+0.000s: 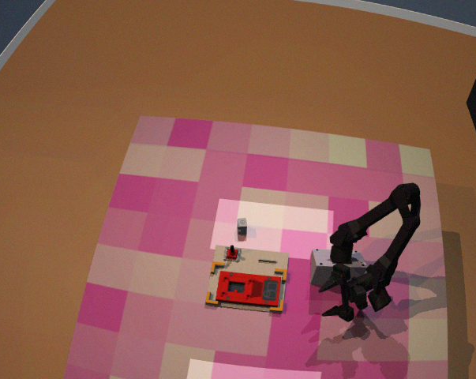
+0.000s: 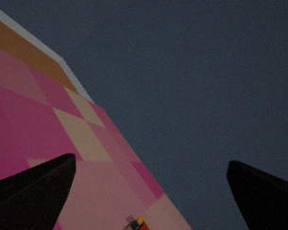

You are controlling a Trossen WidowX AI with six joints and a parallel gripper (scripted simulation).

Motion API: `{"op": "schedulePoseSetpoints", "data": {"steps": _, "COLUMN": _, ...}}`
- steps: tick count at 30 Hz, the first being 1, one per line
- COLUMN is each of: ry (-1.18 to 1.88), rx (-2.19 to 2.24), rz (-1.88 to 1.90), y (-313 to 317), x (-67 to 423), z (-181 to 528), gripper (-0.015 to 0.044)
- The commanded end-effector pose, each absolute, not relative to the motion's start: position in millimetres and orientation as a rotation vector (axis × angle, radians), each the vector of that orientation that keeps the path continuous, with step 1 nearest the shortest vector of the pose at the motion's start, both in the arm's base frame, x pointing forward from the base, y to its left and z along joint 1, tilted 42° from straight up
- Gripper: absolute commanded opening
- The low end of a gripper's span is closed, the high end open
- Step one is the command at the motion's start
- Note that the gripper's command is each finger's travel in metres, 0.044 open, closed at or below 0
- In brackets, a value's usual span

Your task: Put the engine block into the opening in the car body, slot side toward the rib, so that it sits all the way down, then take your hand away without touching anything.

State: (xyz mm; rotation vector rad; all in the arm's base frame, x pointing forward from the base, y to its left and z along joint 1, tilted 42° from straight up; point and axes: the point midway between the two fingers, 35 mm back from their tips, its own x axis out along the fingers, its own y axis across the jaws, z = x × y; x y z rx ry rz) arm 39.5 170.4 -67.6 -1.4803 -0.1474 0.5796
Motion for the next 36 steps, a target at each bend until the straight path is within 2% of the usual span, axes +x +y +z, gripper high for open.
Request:
{"op": "schedulePoseSetpoints", "data": {"steps": 1, "ry": -0.147, "rx": -1.480, "rz": 0.580, "y": 170.4, "x": 39.5, "z": -67.6, "gripper": 0.0426}}
{"op": "schedulePoseSetpoints", "data": {"steps": 2, "ry": -0.145, "rx": -1.479, "rz": 0.579, "y": 170.5, "x": 39.7, "z": -67.6, "gripper": 0.0440}}
{"op": "schedulePoseSetpoints", "data": {"steps": 36, "ry": 0.471, "rx": -0.831, "rz": 0.086, "y": 189.1, "x": 95.5, "z": -68.5, "gripper": 0.0440}}
